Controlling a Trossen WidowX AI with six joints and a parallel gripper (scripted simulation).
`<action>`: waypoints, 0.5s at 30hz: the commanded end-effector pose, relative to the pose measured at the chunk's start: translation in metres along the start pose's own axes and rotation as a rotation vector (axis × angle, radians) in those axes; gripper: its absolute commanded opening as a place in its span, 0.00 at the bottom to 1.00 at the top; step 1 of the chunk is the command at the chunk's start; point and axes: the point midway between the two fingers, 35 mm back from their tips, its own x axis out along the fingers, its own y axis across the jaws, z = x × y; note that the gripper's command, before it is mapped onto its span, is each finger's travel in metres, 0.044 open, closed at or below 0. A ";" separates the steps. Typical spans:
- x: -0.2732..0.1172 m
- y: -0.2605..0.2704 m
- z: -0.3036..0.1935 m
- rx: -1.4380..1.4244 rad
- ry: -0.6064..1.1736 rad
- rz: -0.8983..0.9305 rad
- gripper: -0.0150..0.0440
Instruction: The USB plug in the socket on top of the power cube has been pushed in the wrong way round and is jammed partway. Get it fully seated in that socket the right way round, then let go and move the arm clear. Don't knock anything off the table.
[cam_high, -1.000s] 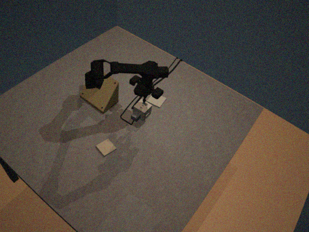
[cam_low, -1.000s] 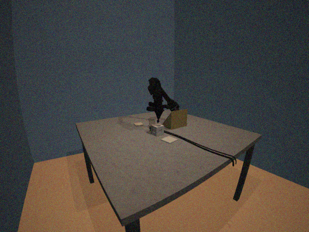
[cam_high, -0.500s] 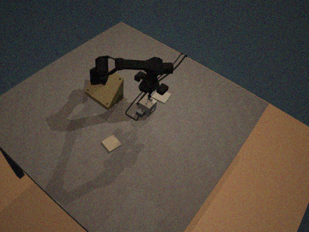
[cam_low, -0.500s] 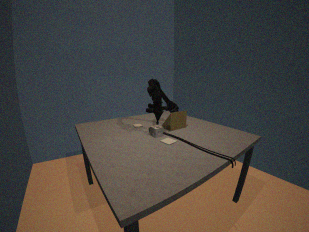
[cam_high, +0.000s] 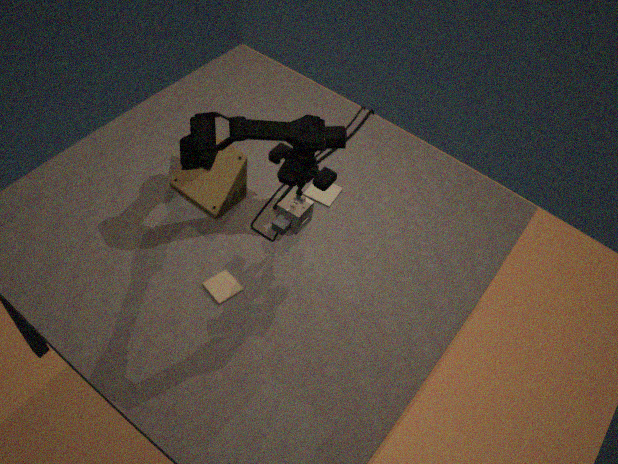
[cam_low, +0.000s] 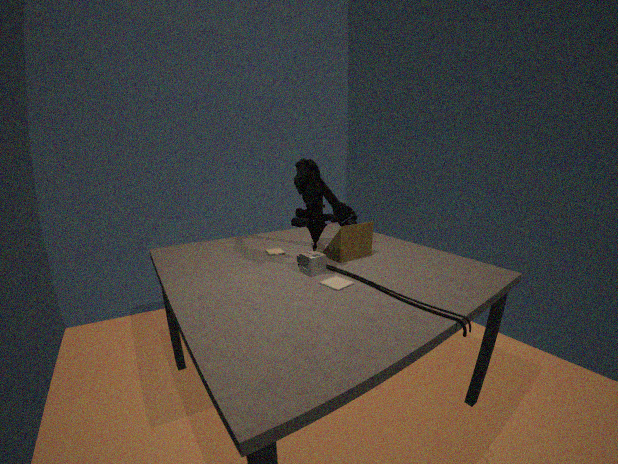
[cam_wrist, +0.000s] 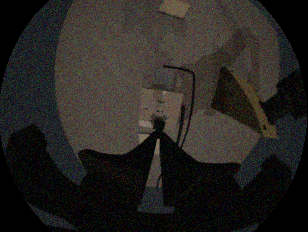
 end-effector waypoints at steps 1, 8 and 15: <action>0.001 -0.001 -0.001 -0.005 0.007 -0.004 0.25; 0.002 -0.001 -0.001 -0.005 0.013 -0.004 0.25; 0.003 -0.001 -0.001 -0.004 0.019 -0.004 0.25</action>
